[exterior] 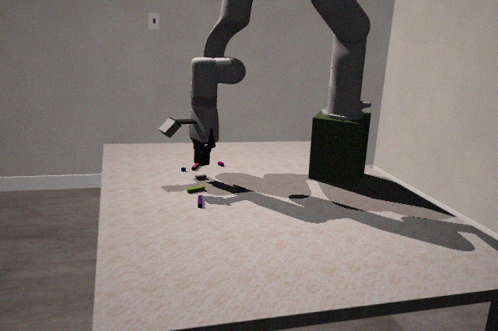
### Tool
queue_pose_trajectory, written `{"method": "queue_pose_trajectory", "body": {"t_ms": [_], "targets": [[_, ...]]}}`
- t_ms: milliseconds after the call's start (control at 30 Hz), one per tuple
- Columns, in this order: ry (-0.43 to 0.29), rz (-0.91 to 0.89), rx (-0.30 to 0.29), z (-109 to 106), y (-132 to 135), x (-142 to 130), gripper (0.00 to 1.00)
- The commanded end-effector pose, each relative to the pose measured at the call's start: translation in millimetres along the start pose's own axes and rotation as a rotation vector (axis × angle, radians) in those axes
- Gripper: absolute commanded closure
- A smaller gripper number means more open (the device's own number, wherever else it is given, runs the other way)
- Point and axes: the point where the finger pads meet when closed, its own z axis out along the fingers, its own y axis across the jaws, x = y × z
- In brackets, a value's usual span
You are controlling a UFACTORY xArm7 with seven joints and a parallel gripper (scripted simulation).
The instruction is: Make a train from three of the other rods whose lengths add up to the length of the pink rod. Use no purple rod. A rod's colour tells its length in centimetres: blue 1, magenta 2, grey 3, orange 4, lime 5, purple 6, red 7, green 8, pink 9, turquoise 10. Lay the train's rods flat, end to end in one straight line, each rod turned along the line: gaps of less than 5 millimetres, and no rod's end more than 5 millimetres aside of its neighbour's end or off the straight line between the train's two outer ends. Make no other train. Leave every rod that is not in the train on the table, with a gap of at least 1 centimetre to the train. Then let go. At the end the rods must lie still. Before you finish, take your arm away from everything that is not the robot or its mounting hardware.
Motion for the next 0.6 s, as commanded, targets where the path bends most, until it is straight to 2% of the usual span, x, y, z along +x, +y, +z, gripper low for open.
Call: {"method": "queue_pose_trajectory", "body": {"t_ms": [0,567], "targets": [[0.003,0.000,-0.002,3,1,2,0.76],[0.003,0.000,-0.002,24,1,2,0.76]]}}
